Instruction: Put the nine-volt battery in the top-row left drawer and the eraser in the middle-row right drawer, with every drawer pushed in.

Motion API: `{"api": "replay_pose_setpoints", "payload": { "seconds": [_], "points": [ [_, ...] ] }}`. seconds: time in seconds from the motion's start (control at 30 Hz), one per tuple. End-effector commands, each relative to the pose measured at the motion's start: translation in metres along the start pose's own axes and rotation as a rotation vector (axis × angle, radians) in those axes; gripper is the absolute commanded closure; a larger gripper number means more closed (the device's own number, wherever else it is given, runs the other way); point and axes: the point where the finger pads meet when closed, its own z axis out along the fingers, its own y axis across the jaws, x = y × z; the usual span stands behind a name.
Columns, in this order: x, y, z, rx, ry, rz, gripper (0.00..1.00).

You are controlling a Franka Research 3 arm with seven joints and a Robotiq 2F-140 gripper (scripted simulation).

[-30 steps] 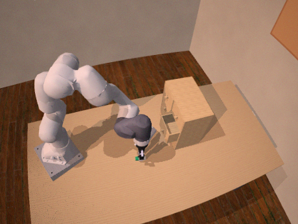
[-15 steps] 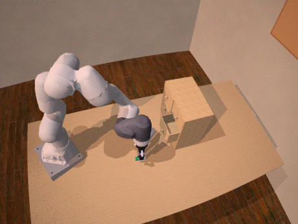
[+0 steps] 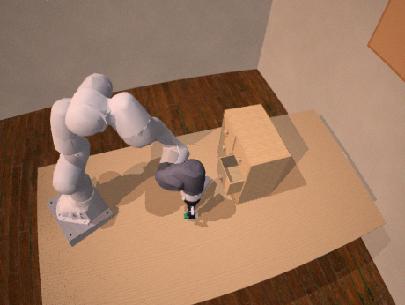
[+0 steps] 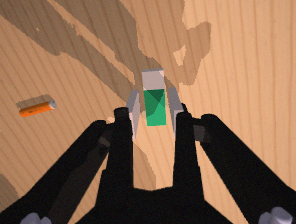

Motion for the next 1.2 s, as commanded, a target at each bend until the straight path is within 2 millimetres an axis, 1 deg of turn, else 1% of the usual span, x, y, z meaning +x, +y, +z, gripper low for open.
{"api": "replay_pose_setpoints", "payload": {
  "seconds": [0.0, 0.57, 0.6, 1.17],
  "points": [
    [0.0035, -0.0008, -0.0006, -0.001, 0.008, -0.008, 0.77],
    [0.0035, -0.0008, -0.0006, -0.001, 0.008, -0.008, 0.77],
    [0.0035, -0.0008, -0.0006, -0.001, 0.008, -0.008, 0.89],
    [0.0035, -0.0008, -0.0006, -0.001, 0.008, -0.008, 0.89]
  ]
}}
